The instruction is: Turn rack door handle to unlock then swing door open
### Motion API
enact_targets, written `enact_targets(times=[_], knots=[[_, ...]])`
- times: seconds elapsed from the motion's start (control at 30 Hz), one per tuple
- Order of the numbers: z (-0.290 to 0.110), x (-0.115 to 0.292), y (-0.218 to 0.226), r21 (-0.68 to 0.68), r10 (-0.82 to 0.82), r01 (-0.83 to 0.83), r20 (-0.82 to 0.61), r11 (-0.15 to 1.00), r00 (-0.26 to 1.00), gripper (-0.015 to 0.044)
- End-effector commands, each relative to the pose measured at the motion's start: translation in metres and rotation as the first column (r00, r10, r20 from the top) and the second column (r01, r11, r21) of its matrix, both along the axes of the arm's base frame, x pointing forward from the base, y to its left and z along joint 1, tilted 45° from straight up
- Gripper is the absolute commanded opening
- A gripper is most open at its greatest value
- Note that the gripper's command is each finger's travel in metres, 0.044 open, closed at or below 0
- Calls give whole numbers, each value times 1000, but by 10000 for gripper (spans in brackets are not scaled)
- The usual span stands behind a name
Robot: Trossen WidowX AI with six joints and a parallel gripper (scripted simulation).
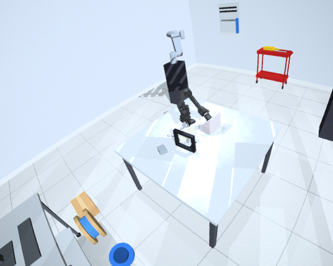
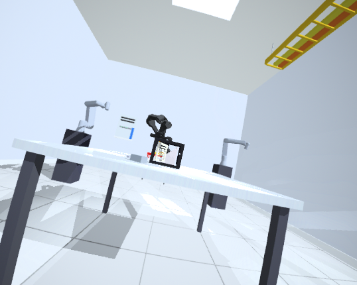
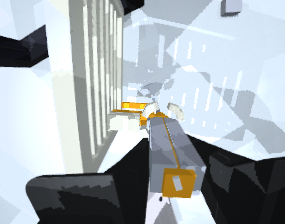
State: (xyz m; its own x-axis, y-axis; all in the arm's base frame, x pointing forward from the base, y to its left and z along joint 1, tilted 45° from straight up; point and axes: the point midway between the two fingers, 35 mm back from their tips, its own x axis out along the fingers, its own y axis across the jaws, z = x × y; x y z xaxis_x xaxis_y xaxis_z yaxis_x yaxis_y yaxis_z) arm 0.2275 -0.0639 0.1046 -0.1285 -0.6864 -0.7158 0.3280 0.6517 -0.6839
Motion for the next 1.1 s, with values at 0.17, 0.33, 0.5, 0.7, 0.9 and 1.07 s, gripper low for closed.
enact_targets(times=[0.17, 0.33, 0.5, 0.7, 0.9, 1.07], knots=[[13, -1, -14, 19, 107, -106, -97, 994, 990, 27], [21, -1, -21, 33, 157, -153, -143, 988, 977, 27], [28, 0, -28, 50, 206, -200, -188, 979, 960, 27], [36, 2, -37, 72, 264, -254, -240, 964, 934, 27], [44, 5, -46, 97, 320, -305, -288, 947, 903, 27], [46, 5, -48, 103, 332, -316, -299, 943, 894, 27]])
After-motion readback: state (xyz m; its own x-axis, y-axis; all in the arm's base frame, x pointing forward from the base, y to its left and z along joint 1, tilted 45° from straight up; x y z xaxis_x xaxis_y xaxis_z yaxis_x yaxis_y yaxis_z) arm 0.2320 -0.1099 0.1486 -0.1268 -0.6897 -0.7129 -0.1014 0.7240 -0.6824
